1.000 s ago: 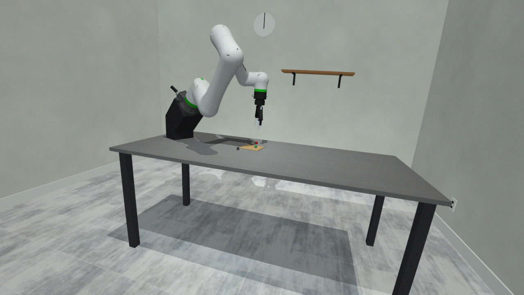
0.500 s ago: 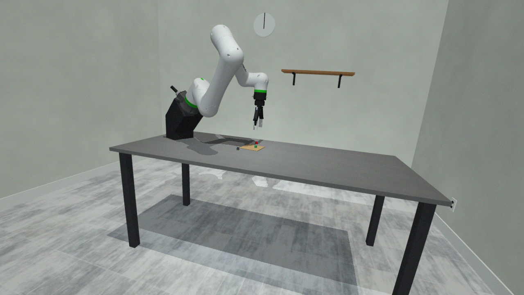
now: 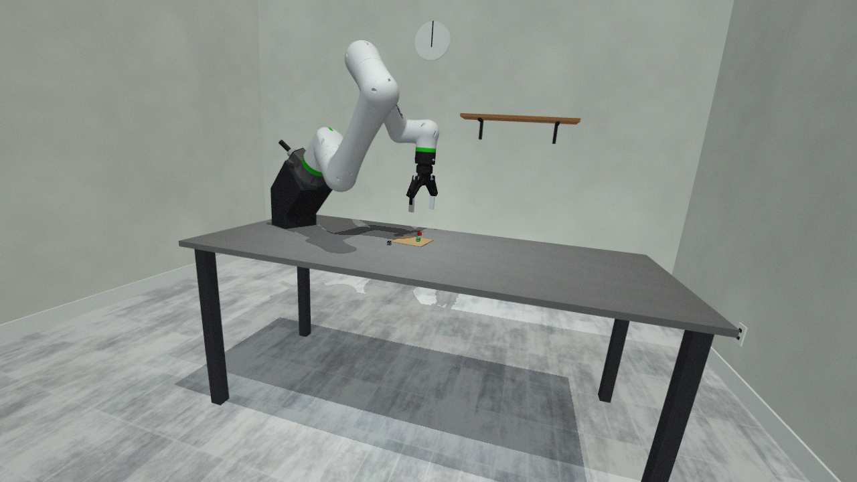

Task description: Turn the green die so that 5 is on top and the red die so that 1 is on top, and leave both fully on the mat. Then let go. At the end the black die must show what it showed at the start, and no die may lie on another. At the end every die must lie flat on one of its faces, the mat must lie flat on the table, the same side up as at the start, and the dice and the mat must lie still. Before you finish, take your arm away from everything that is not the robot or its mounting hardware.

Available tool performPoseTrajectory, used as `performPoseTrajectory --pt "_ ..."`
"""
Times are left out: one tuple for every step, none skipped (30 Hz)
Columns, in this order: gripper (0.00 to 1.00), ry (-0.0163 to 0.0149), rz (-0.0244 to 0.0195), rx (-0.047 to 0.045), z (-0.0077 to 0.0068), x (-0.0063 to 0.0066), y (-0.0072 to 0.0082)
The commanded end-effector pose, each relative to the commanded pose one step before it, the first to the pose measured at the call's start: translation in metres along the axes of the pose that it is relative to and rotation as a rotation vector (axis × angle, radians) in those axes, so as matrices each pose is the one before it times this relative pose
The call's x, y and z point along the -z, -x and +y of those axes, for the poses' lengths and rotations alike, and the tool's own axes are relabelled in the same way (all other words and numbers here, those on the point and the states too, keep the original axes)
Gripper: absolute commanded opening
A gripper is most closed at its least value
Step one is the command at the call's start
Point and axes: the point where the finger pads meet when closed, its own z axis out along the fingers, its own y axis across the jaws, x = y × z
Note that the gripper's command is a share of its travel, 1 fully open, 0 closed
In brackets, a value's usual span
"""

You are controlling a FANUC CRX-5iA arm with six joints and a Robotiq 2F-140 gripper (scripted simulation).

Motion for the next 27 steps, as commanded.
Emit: performPoseTrajectory --pt "1.0 -0.00053 0.01457 -0.14524 -0.00026 -0.00126 0.00029" --pt "1.0 0.0 0.0 0.0 0.0 0.0 0.0" --pt "1.0 0.00002 0.00001 -0.01188 0.0 -0.00012 0.00002" --pt "1.0 0.00012 0.00007 -0.09884 0.0 -0.00104 0.0002" --pt "1.0 0.00003 0.00002 -0.02281 0.00001 -0.00024 0.00005" --pt "1.0 0.00003 0.00002 -0.02445 0.00001 -0.00026 0.00005" --pt "1.0 0.00003 0.00002 -0.02737 0.00001 -0.00029 0.00006" --pt "1.0 0.00003 0.00002 -0.02268 0.00001 -0.00024 0.00005" --pt "1.0 0.00005 0.00003 -0.03733 0.00002 -0.00039 0.00008" --pt "1.0 0.00004 0.00002 -0.03094 0.00002 -0.00033 0.00006" --pt "1.0 0.00003 0.00002 -0.0273 0.00002 -0.00029 0.00006" --pt "1.0 0.00004 0.00002 -0.03219 0.00002 -0.00034 0.00006" --pt "1.0 0.00004 0.00002 -0.03073 0.00002 -0.00032 0.00006" --pt "1.0 0.00004 0.00002 -0.03025 0.00003 -0.00032 0.00006" --pt "1.0 0.0 0.0 -0.00048 0.0 -0.00001 0.0" --pt "1.0 0.00007 0.00004 -0.06006 0.00006 -0.00063 0.00012" --pt "1.0 0.00003 0.00002 -0.029 0.00003 -0.00031 0.00006" --pt "1.0 0.0 0.0 0.0 0.0 0.0 0.0" --pt "1.0 0.0 0.0 0.0 0.0 0.0 0.0" --pt "1.0 0.0 0.0 -0.00246 0.0 -0.00003 0.0" --pt "1.0 0.00011 0.00006 -0.08922 0.00011 -0.00094 0.00017" --pt "1.0 0.00005 0.00003 -0.04202 0.00006 -0.00044 0.00007" --pt "1.0 0.00003 0.00002 -0.02236 0.00003 -0.00024 0.00004" --pt "1.0 0.00003 0.00002 -0.02236 0.00003 -0.00024 0.00004" --pt "1.0 0.00004 0.00002 -0.03285 0.00005 -0.00035 0.00005" --pt "1.0 0.00004 0.00002 -0.03043 0.00005 -0.00032 0.00005" --pt "1.0 0.00003 0.00002 -0.02082 0.00004 -0.00022 0.00003"
